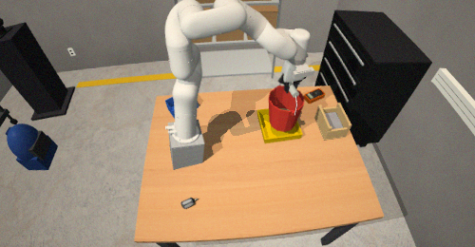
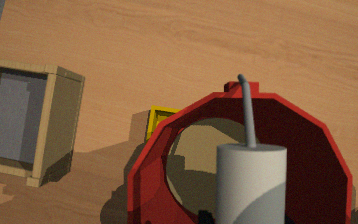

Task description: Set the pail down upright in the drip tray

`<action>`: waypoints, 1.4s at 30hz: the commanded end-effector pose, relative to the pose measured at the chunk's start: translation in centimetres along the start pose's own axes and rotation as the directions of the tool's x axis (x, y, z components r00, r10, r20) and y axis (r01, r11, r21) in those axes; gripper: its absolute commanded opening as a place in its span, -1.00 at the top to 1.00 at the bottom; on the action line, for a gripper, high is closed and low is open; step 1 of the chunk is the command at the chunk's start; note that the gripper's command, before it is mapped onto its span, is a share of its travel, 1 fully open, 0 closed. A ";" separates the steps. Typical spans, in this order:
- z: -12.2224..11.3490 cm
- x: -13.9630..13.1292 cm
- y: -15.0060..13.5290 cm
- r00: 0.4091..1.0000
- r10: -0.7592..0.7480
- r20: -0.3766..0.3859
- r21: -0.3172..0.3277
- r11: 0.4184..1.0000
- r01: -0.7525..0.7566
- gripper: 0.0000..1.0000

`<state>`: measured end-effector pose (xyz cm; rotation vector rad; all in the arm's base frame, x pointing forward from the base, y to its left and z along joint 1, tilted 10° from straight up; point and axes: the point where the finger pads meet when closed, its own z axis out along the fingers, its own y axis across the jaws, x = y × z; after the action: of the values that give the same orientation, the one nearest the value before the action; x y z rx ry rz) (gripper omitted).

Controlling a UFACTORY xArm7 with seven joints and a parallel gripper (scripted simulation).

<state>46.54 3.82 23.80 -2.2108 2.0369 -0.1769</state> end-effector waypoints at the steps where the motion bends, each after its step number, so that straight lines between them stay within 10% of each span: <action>1: -0.2 -0.7 -0.2 1.000 -0.001 0.000 0.006 1.000 0.001 1.00; 42: -0.2 -3.2 -0.4 1.000 -0.001 0.000 0.006 1.000 0.001 1.00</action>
<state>46.53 7.03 23.86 -2.2121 2.0357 -0.1771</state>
